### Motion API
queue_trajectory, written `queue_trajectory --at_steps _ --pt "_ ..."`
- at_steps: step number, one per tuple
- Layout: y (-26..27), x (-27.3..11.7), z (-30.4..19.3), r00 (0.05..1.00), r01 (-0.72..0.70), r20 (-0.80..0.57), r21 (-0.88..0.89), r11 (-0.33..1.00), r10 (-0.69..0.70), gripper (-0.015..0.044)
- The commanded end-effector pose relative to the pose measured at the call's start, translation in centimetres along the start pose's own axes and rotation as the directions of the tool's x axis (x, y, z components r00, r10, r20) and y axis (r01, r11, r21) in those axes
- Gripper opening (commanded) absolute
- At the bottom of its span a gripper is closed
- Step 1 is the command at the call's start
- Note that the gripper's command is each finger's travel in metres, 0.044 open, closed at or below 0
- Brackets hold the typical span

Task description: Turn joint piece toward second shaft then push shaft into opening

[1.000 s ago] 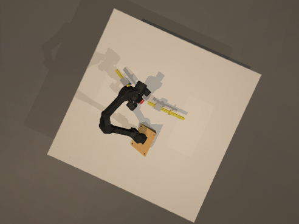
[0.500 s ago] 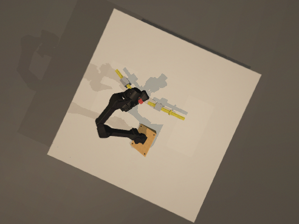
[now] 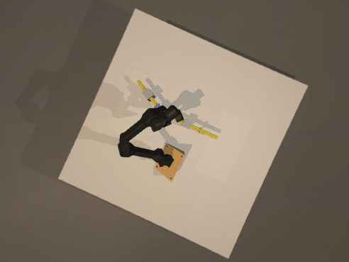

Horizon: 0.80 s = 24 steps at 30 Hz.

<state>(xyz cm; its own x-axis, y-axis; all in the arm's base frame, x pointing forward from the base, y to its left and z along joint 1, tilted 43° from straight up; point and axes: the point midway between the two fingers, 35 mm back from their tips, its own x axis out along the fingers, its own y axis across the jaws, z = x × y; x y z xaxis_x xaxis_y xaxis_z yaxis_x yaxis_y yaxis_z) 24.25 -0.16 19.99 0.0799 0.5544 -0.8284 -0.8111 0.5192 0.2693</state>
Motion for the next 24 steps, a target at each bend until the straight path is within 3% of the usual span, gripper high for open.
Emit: queue_trajectory --at_steps 1,12,24 --pt "0.0 0.2 0.0 1.0 -0.008 -0.004 0.086 0.996 0.009 0.044" --pt "0.0 0.7 0.1 1.0 -0.014 -0.02 0.39 0.921 0.024 0.044" --pt "0.1 1.2 0.2 0.998 -0.003 -0.038 0.678 0.735 0.04 0.044"
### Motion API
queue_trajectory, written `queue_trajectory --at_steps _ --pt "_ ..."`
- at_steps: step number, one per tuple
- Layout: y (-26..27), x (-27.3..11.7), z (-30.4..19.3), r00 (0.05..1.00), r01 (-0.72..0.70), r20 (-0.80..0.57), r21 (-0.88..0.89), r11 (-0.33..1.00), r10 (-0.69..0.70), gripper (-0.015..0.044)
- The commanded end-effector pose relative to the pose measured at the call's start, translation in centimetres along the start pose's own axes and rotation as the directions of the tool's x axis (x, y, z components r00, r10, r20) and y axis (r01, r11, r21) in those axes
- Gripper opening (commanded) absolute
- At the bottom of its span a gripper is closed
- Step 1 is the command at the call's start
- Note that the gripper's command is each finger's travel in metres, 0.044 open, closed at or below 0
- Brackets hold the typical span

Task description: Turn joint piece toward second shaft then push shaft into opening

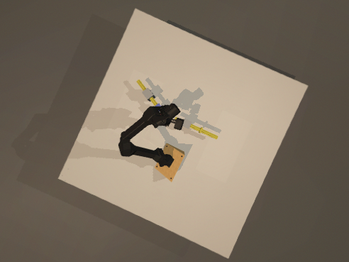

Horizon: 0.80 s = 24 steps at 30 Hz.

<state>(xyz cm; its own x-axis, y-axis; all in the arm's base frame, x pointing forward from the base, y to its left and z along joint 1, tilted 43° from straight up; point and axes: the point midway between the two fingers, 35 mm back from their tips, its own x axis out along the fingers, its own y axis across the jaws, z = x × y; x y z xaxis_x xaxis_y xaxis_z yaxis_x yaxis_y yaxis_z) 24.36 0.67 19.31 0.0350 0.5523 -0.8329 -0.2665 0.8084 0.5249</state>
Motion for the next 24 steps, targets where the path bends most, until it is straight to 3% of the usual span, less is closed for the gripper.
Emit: queue_trajectory --at_steps 1,12,24 --pt "-0.1 0.3 0.0 1.0 0.002 -0.012 0.093 0.996 -0.001 0.044" --pt "0.0 0.8 0.1 0.999 0.015 -0.035 0.396 0.918 -0.001 0.044" --pt "0.1 1.3 0.2 0.998 0.041 -0.059 0.681 0.731 -0.001 0.044"
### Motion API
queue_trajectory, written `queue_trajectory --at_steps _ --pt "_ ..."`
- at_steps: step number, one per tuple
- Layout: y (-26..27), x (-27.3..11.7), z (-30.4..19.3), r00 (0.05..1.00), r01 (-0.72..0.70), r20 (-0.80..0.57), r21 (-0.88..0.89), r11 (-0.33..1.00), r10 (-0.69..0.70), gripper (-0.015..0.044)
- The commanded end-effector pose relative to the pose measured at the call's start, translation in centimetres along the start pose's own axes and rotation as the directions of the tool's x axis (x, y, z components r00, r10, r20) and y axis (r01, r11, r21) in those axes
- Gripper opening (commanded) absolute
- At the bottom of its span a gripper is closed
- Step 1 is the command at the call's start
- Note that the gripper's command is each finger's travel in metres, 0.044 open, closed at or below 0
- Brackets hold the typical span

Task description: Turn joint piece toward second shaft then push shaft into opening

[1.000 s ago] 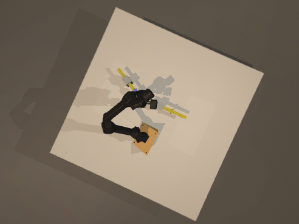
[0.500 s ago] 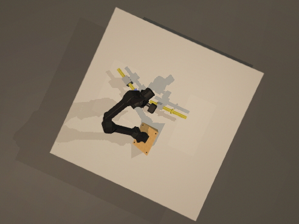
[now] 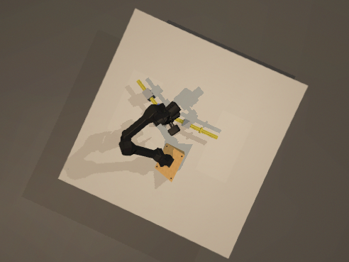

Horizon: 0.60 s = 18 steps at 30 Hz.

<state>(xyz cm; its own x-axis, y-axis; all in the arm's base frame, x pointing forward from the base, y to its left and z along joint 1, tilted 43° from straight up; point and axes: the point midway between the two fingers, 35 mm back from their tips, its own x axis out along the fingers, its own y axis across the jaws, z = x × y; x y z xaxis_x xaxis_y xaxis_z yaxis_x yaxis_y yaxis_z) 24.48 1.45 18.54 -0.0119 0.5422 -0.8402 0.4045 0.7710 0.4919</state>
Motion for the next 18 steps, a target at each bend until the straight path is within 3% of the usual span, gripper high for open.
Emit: queue_trajectory --at_steps 1,18 --pt "-0.04 0.27 0.08 1.0 0.01 -0.009 0.093 0.996 -0.009 0.044" --pt "0.15 1.05 0.07 0.999 0.045 -0.035 0.546 0.836 -0.031 0.044"
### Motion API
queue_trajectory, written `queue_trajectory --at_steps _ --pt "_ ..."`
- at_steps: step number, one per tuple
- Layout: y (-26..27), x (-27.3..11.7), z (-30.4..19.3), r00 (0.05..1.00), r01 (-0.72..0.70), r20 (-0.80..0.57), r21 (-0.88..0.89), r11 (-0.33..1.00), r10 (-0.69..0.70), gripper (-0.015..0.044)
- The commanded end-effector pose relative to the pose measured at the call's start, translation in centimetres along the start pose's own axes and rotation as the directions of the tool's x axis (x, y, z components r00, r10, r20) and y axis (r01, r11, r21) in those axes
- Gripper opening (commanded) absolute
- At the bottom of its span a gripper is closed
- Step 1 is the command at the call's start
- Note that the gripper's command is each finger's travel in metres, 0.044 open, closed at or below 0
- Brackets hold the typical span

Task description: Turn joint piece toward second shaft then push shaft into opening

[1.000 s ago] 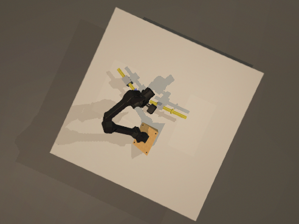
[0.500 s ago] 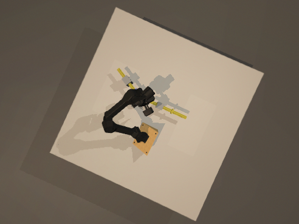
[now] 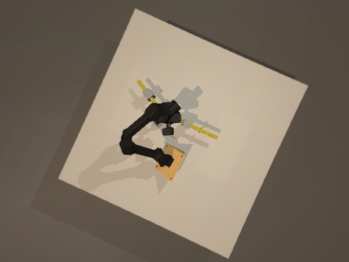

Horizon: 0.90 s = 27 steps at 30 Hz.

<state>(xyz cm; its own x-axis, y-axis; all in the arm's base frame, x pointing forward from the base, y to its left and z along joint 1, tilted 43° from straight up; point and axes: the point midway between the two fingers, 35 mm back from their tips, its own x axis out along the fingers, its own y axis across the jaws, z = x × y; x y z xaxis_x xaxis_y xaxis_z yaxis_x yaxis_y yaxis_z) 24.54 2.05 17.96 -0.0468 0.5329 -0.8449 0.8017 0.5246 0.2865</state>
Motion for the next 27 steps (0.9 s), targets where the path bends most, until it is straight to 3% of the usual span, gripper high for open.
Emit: queue_trajectory --at_steps 1,20,27 --pt "0.0 0.3 0.1 1.0 0.013 -0.003 0.092 0.996 -0.012 0.044" --pt "0.2 1.1 0.0 0.999 0.048 -0.015 0.593 0.804 -0.049 0.044" --pt "0.2 1.3 -0.1 0.998 0.054 -0.017 0.691 0.721 -0.058 0.044"
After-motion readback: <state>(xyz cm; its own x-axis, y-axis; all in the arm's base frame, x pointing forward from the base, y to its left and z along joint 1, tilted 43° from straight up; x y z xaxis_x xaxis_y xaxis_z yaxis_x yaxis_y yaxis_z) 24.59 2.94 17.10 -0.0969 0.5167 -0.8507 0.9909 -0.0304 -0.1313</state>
